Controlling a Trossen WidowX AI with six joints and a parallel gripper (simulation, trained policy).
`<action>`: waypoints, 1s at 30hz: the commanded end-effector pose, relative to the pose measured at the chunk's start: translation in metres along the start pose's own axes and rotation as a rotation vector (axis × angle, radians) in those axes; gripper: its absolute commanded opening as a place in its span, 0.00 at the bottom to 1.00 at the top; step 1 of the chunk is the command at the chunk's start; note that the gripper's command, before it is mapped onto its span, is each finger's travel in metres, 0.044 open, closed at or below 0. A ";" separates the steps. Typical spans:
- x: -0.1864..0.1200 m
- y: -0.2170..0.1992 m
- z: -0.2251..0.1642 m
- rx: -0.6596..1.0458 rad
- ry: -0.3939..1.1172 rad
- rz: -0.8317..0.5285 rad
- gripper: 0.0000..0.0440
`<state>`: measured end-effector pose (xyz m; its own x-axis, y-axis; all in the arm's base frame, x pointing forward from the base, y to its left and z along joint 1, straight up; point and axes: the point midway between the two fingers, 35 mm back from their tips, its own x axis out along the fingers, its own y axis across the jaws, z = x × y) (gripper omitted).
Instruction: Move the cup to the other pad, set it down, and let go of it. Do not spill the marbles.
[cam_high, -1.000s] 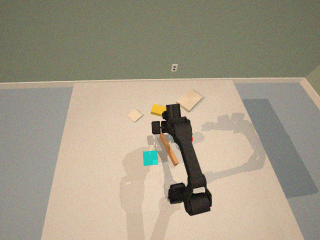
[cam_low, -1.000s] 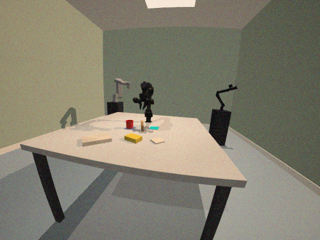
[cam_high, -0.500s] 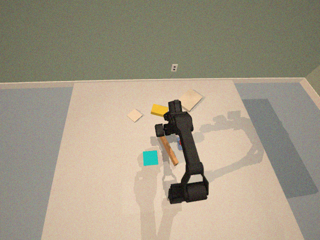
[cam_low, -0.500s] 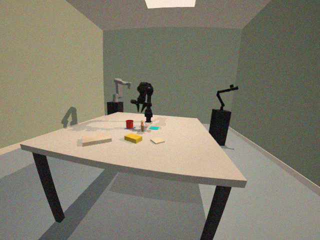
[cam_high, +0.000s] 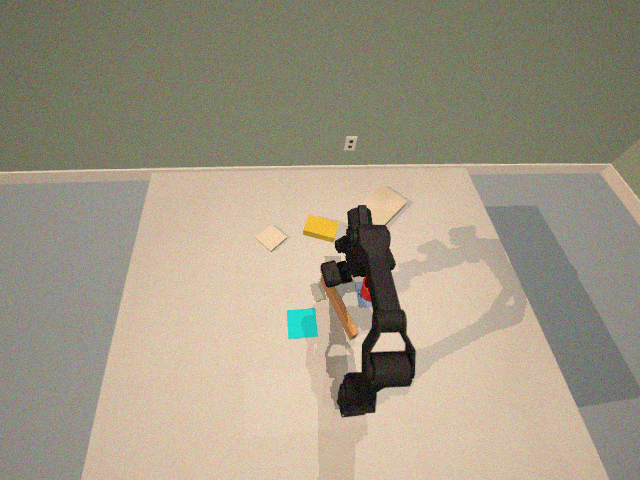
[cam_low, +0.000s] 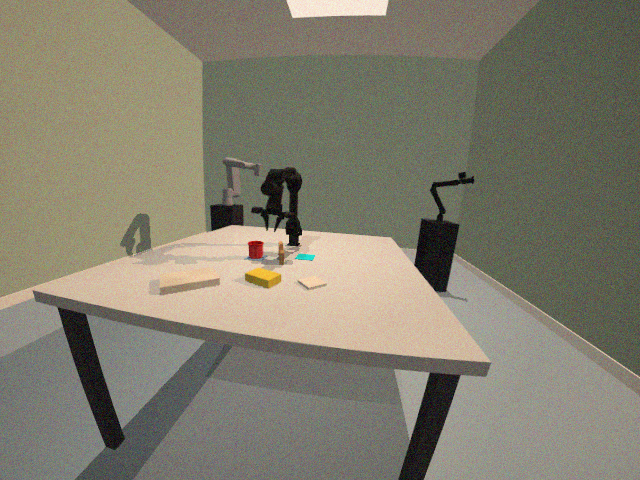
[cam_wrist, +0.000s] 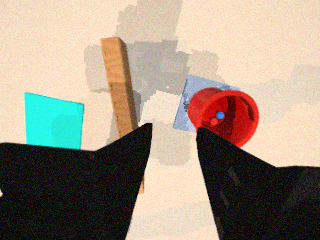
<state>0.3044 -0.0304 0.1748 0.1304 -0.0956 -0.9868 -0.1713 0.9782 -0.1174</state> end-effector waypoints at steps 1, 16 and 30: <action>0.007 -0.006 -0.003 -0.022 0.037 -0.002 0.35; 0.048 -0.028 -0.015 -0.122 0.140 0.017 0.42; 0.099 -0.032 -0.028 -0.245 0.197 0.063 0.46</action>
<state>0.2964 -0.0751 0.0863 -0.0660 -0.0965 -0.9931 -0.3865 0.9201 -0.0637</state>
